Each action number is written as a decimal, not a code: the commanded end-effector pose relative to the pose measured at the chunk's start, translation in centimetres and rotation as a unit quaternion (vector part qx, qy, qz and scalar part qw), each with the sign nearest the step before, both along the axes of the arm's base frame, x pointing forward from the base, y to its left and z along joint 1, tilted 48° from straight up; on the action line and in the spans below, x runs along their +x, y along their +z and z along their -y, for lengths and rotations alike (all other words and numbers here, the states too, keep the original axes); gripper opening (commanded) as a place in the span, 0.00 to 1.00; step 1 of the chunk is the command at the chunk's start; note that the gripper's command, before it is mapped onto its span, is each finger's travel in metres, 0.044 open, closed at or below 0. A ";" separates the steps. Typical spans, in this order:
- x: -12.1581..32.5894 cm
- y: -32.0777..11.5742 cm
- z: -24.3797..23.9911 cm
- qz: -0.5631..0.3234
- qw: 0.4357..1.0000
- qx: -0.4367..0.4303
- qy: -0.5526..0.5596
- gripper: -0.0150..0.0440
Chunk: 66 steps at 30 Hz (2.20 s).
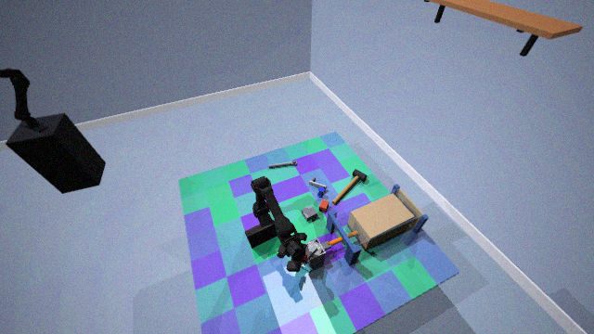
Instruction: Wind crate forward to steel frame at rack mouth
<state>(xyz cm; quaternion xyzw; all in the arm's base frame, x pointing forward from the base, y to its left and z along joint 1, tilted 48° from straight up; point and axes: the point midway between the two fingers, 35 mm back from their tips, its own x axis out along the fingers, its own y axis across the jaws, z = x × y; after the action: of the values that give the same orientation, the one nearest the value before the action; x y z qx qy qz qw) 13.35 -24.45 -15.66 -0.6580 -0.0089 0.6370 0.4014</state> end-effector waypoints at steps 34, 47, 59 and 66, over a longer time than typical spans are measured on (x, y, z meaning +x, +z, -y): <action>2.8 -2.7 1.7 0.000 1.000 0.001 -0.001 0.25; 4.0 -3.4 2.1 0.000 1.000 0.001 -0.001 0.25; 5.2 -3.9 2.3 0.001 1.000 0.001 -0.001 0.25; 6.0 -4.2 2.4 0.001 1.000 0.001 -0.001 0.25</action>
<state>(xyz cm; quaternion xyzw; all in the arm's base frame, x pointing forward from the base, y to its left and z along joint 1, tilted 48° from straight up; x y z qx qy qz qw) 18.54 -27.05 -19.42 -0.6567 -0.0057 0.6381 0.4020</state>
